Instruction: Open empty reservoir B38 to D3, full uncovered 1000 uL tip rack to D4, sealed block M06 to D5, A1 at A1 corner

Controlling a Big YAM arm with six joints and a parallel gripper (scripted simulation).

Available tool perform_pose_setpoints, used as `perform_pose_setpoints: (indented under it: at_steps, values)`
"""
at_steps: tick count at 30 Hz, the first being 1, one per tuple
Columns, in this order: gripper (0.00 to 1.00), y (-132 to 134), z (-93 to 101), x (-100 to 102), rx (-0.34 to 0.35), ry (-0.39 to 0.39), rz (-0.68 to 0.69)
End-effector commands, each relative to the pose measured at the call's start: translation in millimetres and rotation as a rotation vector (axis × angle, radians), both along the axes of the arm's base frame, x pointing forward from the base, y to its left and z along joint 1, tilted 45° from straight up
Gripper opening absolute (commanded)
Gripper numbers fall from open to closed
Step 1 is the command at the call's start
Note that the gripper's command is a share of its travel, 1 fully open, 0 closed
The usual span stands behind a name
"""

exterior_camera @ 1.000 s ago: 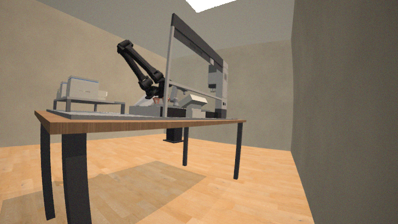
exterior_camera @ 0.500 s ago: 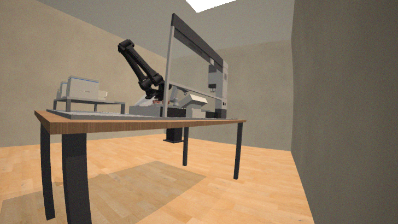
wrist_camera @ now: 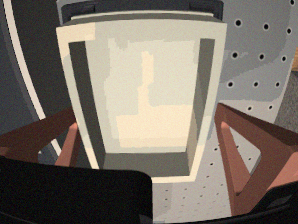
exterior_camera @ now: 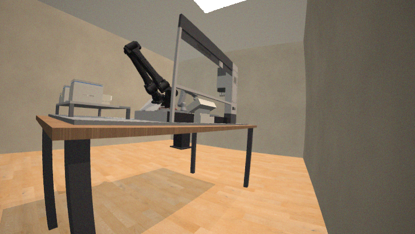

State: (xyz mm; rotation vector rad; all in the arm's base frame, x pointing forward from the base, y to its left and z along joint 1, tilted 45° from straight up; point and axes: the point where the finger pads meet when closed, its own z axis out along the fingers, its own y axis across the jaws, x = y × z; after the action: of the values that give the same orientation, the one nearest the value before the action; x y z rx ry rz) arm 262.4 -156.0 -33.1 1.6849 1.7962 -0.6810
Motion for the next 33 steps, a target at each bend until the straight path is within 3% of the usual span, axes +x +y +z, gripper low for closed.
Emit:
perform_pose_setpoints:
  at_steps: [1,5,33]
  values:
    - [1.00,-4.7,-2.7,3.9,-0.003,0.000,0.012]
    - [1.00,0.7,5.2,13.1,-0.008,-0.029,0.035]
    - [1.00,0.7,5.2,13.0,-0.008,-0.029,0.034]
